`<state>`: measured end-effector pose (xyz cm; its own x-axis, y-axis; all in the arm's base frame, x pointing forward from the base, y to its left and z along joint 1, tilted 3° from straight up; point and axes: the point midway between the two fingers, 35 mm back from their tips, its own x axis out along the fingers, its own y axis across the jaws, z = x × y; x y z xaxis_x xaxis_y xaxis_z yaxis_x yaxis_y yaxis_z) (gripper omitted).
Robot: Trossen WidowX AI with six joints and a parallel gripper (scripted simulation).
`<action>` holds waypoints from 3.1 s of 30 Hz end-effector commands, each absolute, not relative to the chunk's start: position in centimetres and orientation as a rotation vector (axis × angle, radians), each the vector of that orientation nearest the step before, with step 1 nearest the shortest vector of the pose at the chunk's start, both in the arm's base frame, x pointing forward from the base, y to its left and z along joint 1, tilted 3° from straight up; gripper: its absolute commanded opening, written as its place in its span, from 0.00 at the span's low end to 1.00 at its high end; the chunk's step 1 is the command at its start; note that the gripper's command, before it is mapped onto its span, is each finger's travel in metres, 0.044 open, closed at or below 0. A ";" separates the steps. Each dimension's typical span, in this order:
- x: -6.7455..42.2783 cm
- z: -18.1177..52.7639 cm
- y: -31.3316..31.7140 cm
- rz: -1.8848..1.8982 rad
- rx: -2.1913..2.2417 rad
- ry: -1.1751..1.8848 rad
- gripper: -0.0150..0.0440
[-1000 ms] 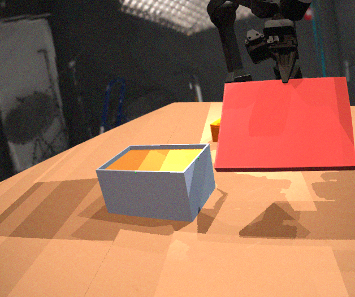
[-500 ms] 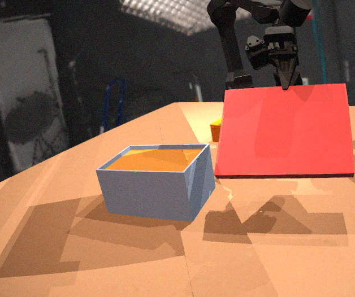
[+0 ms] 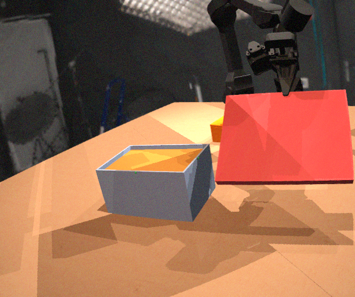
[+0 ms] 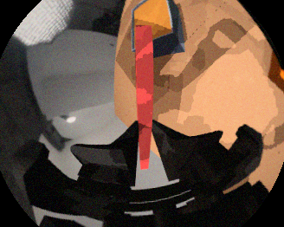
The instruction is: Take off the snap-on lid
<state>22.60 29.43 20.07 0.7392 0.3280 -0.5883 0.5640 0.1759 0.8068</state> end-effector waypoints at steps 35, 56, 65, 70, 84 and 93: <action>22.8 17.1 29.7 -0.192 1.429 0.783 0.25; 22.9 15.4 29.8 -0.192 1.429 0.783 0.25; 22.9 14.7 29.9 -0.192 1.429 0.783 0.25; 22.9 14.3 29.9 -0.192 1.429 0.783 0.25; 23.0 13.1 30.0 -0.192 1.429 0.783 0.25; 23.0 12.4 30.0 -0.192 1.429 0.783 0.25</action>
<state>22.95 29.99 12.64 0.7400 0.3272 -0.5876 0.5641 0.1737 0.8072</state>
